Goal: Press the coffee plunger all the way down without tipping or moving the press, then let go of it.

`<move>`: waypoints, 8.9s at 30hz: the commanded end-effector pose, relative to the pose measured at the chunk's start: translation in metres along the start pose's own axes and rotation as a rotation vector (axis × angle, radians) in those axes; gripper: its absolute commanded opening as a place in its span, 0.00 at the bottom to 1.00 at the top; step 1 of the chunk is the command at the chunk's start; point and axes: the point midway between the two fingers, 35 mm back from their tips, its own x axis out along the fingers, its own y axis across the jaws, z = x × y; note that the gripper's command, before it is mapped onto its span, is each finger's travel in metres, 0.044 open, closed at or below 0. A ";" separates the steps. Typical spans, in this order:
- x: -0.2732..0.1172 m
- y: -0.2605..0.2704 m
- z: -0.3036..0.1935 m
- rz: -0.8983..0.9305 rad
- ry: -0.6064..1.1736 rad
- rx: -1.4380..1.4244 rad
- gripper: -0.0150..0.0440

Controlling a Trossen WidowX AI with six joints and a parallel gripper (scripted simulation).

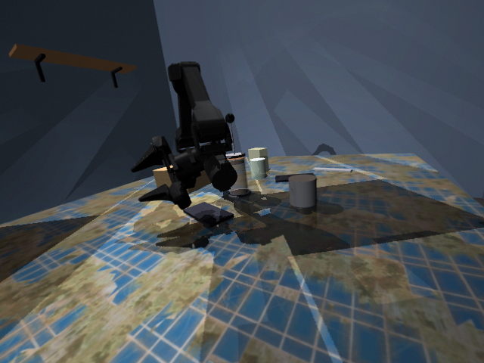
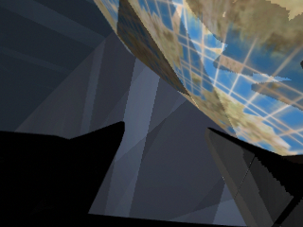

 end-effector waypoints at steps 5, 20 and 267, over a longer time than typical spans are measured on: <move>-0.012 0.013 -0.008 -0.056 -0.058 0.186 1.00; -0.106 0.093 -0.042 -0.461 -0.649 1.328 1.00; -0.256 0.166 0.053 -0.684 -2.294 1.659 1.00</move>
